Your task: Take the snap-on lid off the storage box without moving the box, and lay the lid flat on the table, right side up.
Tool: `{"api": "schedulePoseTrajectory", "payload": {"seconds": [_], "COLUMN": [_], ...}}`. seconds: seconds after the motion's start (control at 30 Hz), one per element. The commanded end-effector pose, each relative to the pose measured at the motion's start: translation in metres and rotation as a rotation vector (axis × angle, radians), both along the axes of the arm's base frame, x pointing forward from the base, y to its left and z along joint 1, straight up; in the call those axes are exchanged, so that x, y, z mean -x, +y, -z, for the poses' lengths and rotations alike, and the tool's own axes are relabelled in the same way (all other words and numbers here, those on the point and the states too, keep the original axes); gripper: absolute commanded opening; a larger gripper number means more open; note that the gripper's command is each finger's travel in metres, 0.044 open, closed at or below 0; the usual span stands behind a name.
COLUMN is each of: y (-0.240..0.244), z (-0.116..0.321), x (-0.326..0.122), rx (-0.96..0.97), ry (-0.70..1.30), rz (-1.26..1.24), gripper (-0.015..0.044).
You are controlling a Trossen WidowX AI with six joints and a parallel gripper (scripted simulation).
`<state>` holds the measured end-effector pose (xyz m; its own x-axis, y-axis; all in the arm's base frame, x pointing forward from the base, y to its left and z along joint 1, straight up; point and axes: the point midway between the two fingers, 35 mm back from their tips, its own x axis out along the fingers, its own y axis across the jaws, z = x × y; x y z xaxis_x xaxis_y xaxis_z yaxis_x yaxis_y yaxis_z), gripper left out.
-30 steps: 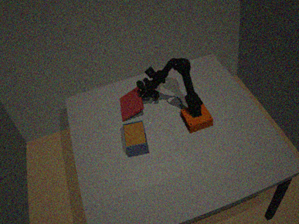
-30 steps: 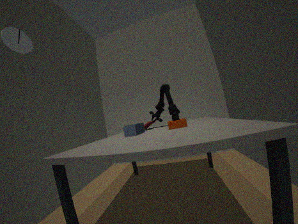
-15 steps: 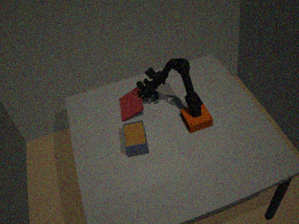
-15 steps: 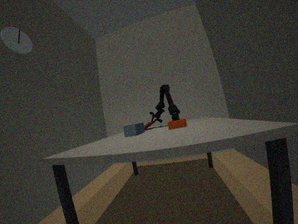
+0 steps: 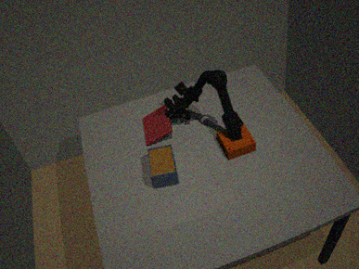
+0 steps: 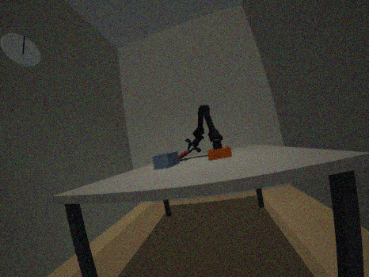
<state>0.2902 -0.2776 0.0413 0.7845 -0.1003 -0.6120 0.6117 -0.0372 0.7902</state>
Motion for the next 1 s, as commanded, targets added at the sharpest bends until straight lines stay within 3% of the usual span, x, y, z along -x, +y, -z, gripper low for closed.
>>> {"api": "schedulePoseTrajectory", "payload": {"seconds": [0.0, 0.57, 0.9, 0.97], "y": [0.002, 0.001, -0.003, -0.003], "z": [0.009, 0.023, 0.01, 0.01], "x": [0.001, 0.001, -0.001, -0.001], "rx": [-0.008, -0.008, -0.008, -0.008], "ry": [0.018, 0.018, 0.018, 0.018], "rz": [0.002, 0.002, 0.002, 0.002], "gripper": [0.0, 0.0, 0.0263, 0.0275]}}
